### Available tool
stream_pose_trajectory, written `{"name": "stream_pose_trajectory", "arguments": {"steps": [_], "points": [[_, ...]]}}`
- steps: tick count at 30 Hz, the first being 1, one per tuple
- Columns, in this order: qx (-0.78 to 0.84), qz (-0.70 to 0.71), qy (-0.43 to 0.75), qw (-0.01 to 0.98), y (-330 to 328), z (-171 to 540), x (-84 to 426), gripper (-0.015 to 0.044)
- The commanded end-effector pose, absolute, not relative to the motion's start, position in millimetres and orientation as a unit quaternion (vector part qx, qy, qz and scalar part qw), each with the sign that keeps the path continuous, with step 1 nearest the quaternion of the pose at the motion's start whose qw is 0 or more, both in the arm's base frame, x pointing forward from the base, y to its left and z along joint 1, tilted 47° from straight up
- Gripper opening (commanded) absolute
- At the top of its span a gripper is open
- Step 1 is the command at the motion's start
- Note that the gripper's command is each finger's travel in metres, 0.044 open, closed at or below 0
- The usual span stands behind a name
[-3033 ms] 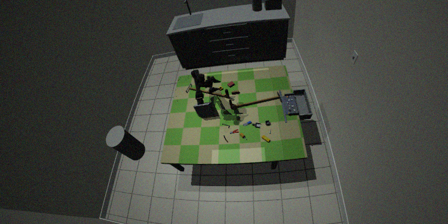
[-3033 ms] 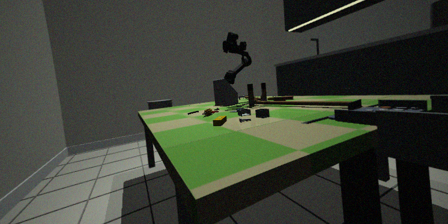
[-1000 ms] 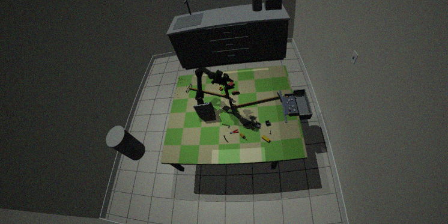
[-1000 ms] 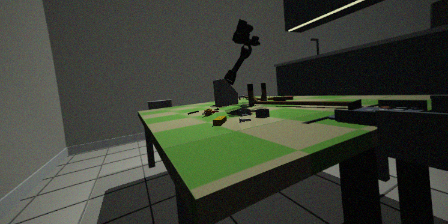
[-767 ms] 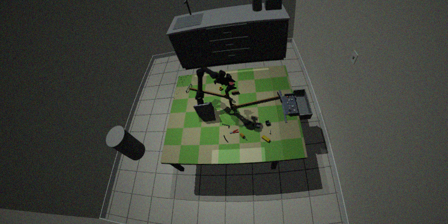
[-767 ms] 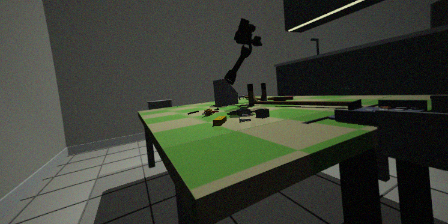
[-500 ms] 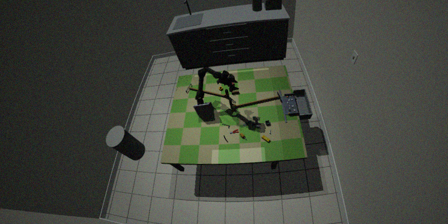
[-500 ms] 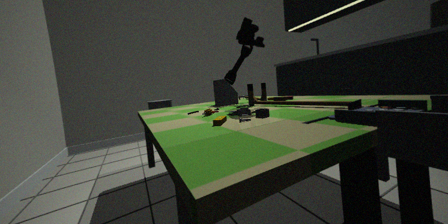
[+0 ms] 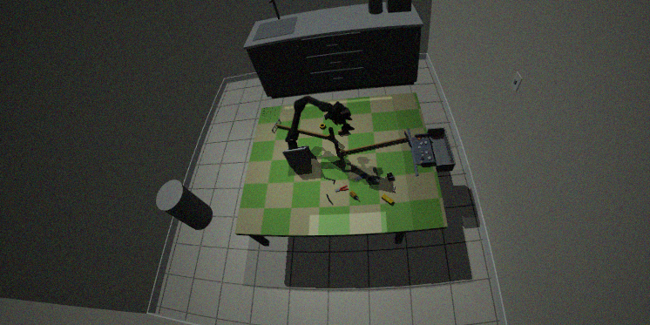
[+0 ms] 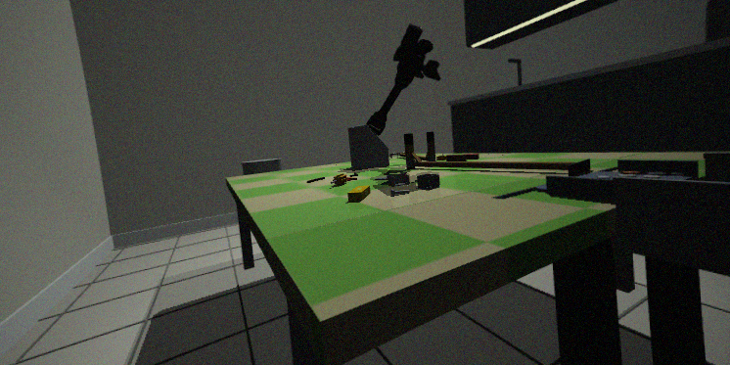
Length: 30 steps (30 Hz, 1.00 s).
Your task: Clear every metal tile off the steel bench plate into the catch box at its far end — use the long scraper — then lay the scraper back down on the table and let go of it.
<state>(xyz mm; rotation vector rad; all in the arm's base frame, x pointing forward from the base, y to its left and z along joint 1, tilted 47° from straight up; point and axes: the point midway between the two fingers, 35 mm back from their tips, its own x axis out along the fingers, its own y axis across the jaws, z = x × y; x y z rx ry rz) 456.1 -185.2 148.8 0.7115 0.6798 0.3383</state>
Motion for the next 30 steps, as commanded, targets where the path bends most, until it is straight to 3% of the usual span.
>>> {"name": "stream_pose_trajectory", "arguments": {"steps": [1, 30], "points": [[0.338, 0.169, 0.34, 0.861, -178, 138, 466, 0.044], [0.298, 0.238, 0.432, 0.817, -109, 85, 522, 0.044]]}}
